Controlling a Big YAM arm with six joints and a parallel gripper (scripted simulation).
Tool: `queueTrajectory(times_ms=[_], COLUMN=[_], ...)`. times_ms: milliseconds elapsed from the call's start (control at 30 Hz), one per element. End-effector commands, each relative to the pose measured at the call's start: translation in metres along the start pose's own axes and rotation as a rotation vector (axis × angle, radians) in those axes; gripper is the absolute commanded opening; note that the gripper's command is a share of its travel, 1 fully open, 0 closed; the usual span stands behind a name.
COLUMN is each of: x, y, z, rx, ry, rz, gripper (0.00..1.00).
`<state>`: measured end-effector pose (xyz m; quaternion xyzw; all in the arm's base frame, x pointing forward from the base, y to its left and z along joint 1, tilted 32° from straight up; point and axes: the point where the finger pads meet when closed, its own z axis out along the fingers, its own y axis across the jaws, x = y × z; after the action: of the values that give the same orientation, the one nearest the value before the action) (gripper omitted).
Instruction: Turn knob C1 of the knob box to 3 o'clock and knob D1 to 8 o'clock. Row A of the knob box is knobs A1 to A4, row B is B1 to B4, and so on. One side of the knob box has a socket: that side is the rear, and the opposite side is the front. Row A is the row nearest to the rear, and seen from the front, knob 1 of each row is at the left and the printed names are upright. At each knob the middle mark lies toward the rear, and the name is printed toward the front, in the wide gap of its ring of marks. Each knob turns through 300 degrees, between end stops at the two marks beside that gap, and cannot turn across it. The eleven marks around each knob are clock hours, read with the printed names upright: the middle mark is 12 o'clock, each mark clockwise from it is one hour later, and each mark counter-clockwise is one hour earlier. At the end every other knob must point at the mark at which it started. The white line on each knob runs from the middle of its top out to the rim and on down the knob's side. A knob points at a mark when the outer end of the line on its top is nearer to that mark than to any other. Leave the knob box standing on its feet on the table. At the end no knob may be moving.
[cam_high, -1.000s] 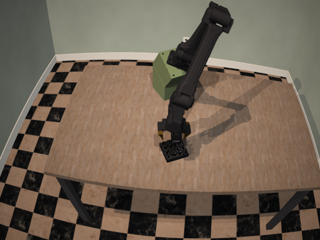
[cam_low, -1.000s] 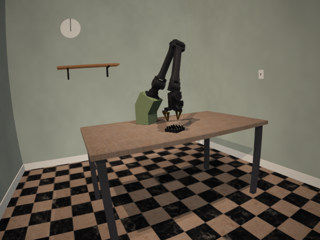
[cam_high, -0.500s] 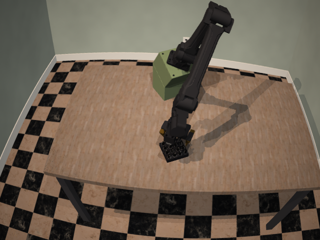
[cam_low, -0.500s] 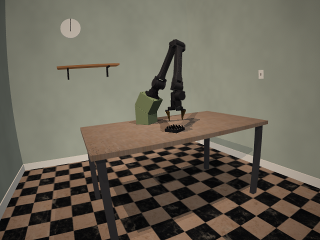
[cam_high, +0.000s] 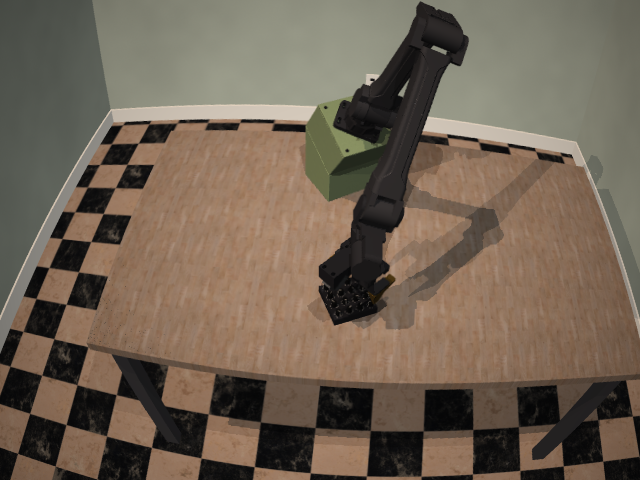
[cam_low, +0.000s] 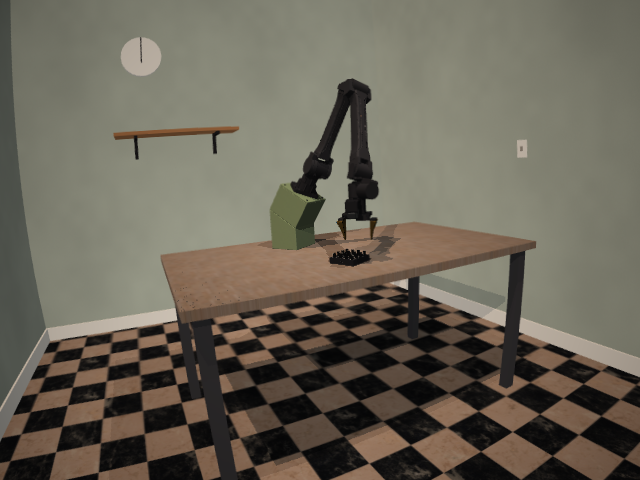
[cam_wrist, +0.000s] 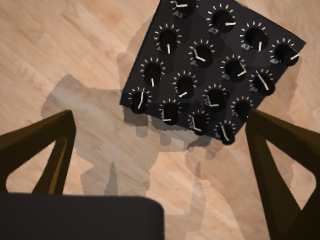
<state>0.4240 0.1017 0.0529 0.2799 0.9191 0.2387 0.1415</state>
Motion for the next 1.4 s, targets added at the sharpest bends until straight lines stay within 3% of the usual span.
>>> queueTrajectory(times_ms=[0,167,200,1367], x=[-0.010,-0.004,-0.004,-0.004], y=[0.025,0.014,0.014,0.014], z=[-0.015,-0.013,-0.013,-0.013], rx=[-0.028,-0.012,-0.012,-0.012], ry=[-0.037,-0.027,-0.027,-0.027], rz=[0.124,0.144,0.144,0.139], gripper=[1.00,1.00,0.18,0.18])
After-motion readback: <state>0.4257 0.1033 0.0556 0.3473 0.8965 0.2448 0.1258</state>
